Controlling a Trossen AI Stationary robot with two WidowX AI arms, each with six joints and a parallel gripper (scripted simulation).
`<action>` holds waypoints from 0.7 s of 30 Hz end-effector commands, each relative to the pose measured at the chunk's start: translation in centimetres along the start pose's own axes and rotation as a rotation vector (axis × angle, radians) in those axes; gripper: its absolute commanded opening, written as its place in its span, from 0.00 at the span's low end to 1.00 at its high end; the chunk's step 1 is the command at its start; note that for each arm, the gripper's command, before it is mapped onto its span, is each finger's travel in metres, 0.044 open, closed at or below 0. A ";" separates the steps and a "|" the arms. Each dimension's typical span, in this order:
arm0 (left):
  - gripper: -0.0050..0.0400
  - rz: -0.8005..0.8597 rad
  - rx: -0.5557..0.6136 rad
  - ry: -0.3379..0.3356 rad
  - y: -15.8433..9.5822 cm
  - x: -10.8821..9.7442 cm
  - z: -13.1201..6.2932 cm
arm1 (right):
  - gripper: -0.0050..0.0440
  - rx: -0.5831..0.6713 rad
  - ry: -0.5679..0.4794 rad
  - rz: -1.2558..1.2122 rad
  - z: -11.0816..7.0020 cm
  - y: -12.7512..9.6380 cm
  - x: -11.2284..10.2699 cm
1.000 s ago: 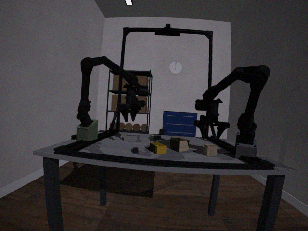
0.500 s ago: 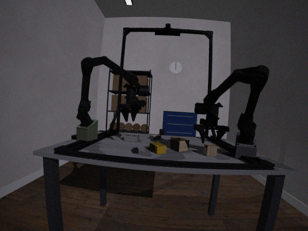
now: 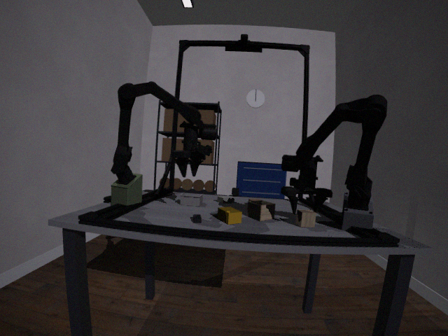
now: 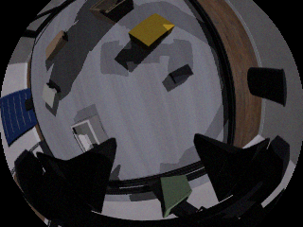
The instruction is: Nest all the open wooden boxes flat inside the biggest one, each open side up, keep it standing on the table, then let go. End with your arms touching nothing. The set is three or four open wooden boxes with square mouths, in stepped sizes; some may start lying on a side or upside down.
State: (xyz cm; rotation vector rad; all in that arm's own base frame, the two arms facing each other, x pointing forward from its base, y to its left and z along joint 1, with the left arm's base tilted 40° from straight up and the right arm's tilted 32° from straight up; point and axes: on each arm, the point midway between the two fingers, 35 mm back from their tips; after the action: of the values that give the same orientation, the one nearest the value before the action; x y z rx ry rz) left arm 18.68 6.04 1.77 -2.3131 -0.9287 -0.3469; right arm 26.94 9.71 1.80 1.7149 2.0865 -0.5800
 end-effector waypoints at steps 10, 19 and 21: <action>1.00 0.012 0.014 -0.004 -0.4 -0.3 2.1 | 0.92 0.000 -0.004 0.002 0.0 0.0 0.0; 1.00 0.012 0.016 -0.003 -0.5 -0.3 3.2 | 0.92 0.000 -0.004 0.002 0.0 0.0 0.0; 1.00 0.012 0.017 -0.003 -0.6 -0.4 3.6 | 0.92 0.000 -0.004 0.002 0.0 0.0 0.0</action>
State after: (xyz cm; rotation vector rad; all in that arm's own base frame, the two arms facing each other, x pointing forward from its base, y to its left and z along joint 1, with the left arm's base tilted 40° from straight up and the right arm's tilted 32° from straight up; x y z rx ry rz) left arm 18.54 8.00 -0.44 -2.3097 -0.9266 -0.3470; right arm 26.95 9.71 1.80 1.7149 2.0865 -0.5800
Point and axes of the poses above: on each arm, the point midway between the two fingers, 35 mm back from their tips, its own z axis out along the fingers, its own x axis across the jaws, y = z × x, and after that the axes turned 10 degrees about -z, right-handed
